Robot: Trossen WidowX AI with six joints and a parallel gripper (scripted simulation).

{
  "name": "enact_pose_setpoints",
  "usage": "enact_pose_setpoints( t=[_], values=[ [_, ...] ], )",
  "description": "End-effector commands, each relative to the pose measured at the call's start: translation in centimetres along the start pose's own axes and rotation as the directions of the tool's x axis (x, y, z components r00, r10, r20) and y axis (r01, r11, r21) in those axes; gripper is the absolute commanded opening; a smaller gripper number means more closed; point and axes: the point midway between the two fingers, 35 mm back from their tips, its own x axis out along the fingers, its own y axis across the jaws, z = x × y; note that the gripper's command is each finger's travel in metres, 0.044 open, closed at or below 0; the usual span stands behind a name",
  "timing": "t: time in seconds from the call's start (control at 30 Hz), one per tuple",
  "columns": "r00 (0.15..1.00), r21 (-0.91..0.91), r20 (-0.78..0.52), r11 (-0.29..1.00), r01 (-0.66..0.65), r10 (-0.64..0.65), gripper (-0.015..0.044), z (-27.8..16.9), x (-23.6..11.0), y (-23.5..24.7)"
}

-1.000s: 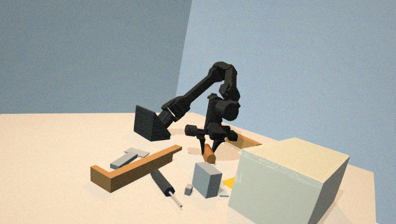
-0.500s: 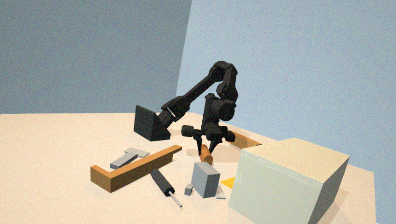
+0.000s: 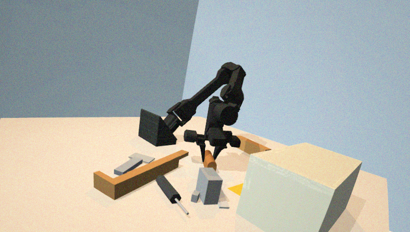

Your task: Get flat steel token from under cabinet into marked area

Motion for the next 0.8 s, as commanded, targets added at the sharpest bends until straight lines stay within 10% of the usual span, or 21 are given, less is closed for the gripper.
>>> enact_pose_setpoints(
  t=[0.0,0.77],
  values=[
    [1.000,0.006,0.004,1.000,0.003,-0.003,0.0000,0.3,-0.1,-0.5],
    [1.000,0.005,0.005,1.000,0.004,-0.004,0.0000,1.8,-0.2,-2.8]
  ],
)
